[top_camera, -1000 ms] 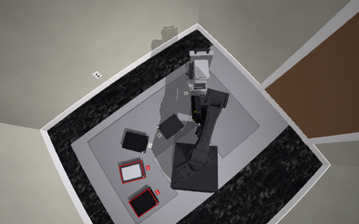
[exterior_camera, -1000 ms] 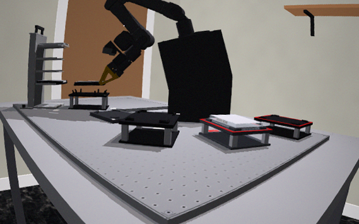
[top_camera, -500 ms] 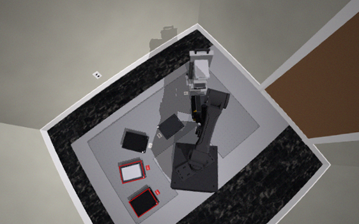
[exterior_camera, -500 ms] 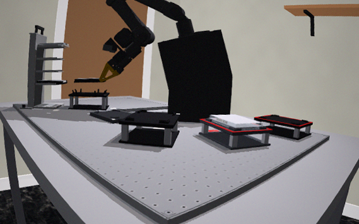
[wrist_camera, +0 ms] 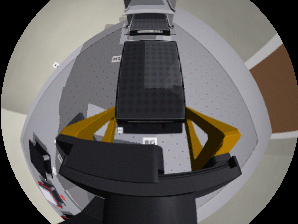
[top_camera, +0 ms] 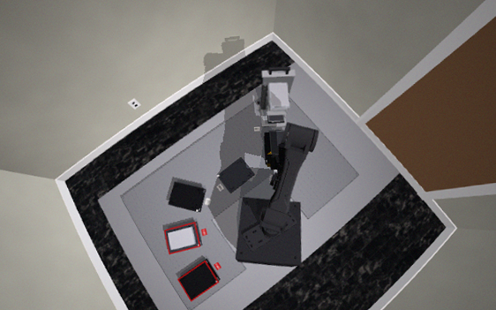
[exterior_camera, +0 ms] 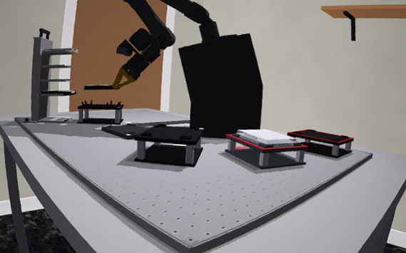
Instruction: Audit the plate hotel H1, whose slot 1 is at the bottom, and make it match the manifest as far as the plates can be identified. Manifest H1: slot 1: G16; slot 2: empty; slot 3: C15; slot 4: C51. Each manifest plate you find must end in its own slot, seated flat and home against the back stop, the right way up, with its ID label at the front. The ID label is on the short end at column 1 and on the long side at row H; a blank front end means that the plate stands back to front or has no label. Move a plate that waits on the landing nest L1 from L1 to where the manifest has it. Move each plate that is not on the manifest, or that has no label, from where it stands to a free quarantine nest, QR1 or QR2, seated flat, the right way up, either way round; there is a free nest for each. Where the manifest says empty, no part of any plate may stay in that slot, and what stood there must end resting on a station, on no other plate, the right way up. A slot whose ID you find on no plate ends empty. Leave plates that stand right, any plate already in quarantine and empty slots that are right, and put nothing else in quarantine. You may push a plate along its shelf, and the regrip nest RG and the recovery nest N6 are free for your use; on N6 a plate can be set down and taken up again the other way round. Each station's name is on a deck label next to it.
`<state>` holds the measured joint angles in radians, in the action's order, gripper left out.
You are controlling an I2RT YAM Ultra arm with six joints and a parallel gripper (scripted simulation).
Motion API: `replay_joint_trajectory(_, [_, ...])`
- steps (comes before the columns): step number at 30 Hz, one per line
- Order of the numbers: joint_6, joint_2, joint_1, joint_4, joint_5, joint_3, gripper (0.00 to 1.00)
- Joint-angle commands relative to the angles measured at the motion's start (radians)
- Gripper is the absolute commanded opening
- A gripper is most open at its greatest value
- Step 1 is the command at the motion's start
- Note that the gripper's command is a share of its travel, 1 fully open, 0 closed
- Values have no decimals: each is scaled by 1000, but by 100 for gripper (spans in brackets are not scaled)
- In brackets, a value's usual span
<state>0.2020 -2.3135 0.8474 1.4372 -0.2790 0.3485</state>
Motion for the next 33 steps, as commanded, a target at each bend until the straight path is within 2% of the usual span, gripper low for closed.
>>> replay_joint_trajectory(1, [1,27,1,-6,-8,-10,86])
replay_joint_trajectory(33, [5,214,10,-136,-15,-67,86])
